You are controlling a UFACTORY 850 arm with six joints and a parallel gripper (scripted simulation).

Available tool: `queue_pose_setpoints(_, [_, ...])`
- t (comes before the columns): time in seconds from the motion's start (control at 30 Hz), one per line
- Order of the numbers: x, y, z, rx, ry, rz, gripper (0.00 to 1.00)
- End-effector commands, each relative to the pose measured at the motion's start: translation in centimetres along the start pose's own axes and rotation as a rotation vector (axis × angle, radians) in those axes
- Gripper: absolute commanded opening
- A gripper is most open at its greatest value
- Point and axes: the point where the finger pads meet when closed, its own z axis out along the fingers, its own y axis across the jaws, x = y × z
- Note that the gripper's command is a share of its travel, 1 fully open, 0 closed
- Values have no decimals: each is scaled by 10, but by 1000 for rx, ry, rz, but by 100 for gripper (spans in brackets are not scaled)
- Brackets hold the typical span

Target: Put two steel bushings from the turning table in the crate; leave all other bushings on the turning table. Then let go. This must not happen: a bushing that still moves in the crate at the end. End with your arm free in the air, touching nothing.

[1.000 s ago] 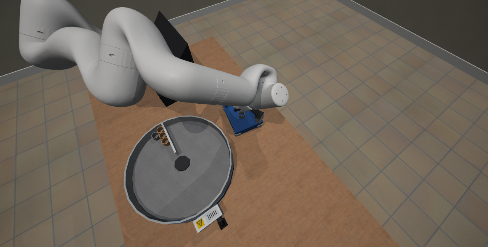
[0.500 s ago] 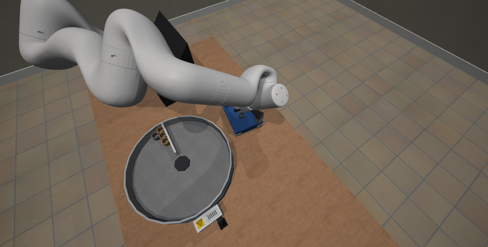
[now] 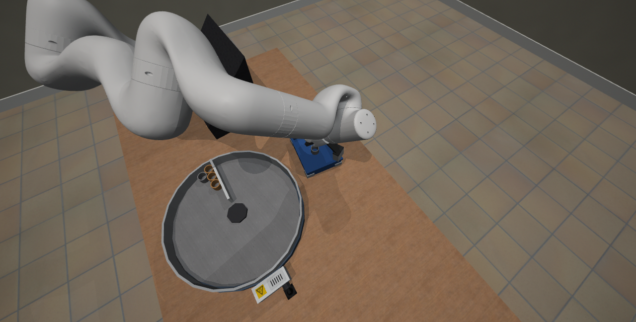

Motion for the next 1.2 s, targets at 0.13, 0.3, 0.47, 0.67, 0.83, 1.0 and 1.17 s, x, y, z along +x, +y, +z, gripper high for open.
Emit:
queue_pose_setpoints(0.13, [3,-1,4,5,4,1,0])
queue_pose_setpoints(0.3, [3,-1,4,5,4,1,0])
queue_pose_setpoints(0.47, [4,-1,4,5,4,1,0])
queue_pose_setpoints(0.67, [5,-2,7,5,4,1,0])
queue_pose_setpoints(0.83, [5,-2,7,5,4,1,0])
queue_pose_setpoints(1.0, [5,-2,7,5,4,1,0])
queue_pose_setpoints(1.17, [5,-2,7,5,4,1,0])
